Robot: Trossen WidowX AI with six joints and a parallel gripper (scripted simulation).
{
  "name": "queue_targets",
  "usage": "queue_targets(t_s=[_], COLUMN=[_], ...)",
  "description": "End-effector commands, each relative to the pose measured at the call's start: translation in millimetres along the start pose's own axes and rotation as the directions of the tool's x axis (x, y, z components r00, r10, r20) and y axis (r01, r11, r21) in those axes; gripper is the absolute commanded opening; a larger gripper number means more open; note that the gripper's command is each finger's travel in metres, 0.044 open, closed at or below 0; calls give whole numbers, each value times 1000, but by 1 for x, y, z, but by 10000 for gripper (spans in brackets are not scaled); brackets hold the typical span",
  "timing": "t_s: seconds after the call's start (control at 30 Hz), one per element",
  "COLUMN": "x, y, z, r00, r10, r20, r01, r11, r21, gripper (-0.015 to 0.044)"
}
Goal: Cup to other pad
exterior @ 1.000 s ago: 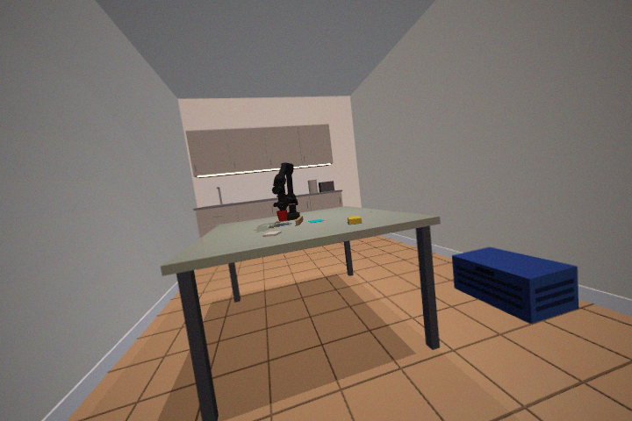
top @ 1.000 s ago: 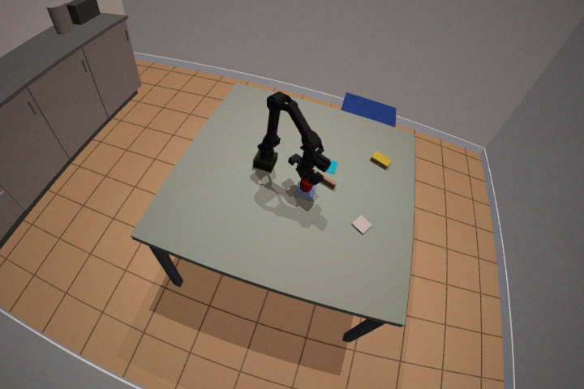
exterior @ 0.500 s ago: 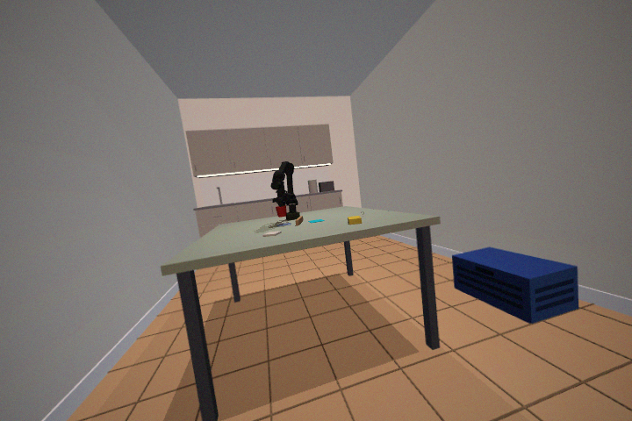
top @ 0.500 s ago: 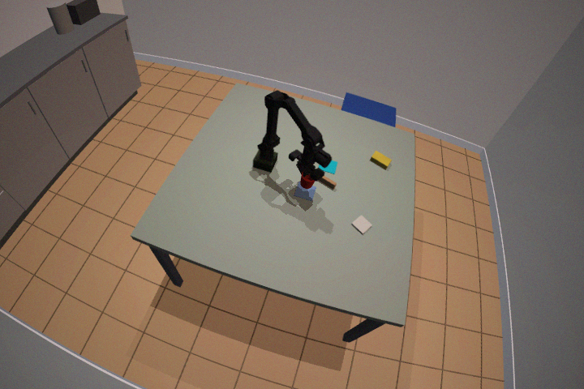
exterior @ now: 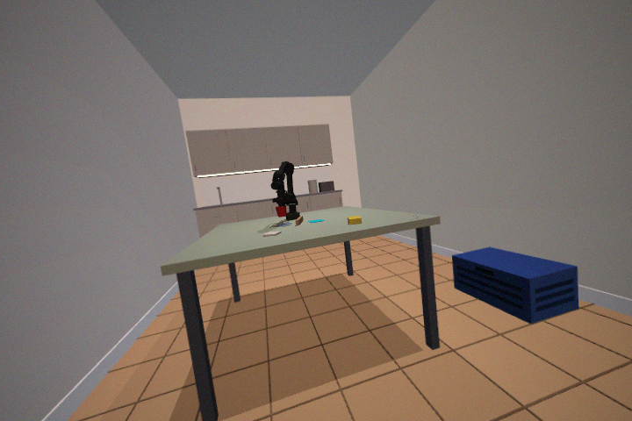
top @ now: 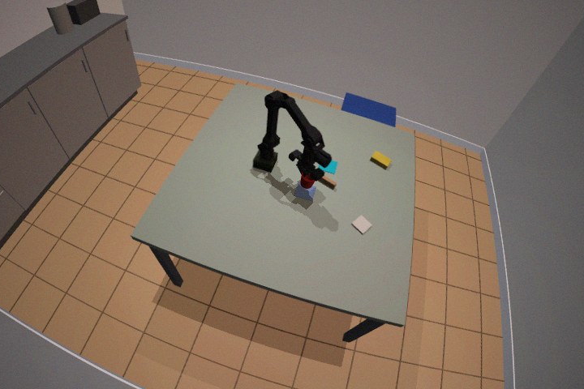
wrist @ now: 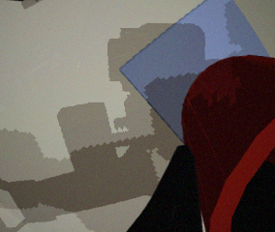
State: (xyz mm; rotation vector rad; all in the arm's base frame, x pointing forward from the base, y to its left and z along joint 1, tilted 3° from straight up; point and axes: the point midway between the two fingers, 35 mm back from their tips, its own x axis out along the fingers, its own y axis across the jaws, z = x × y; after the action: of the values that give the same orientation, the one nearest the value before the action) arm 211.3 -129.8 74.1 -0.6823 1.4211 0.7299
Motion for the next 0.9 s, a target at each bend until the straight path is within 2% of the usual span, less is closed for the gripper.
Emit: queue_targets(t_s=[0.0,0.87], x=[0,-1], y=[0,8], z=[2,48], r00=[1000,1000], r10=[0,-3], r20=[0,8], r01=[0,3], r11=[1000,1000], r21=[1,-3], gripper=[0,0])
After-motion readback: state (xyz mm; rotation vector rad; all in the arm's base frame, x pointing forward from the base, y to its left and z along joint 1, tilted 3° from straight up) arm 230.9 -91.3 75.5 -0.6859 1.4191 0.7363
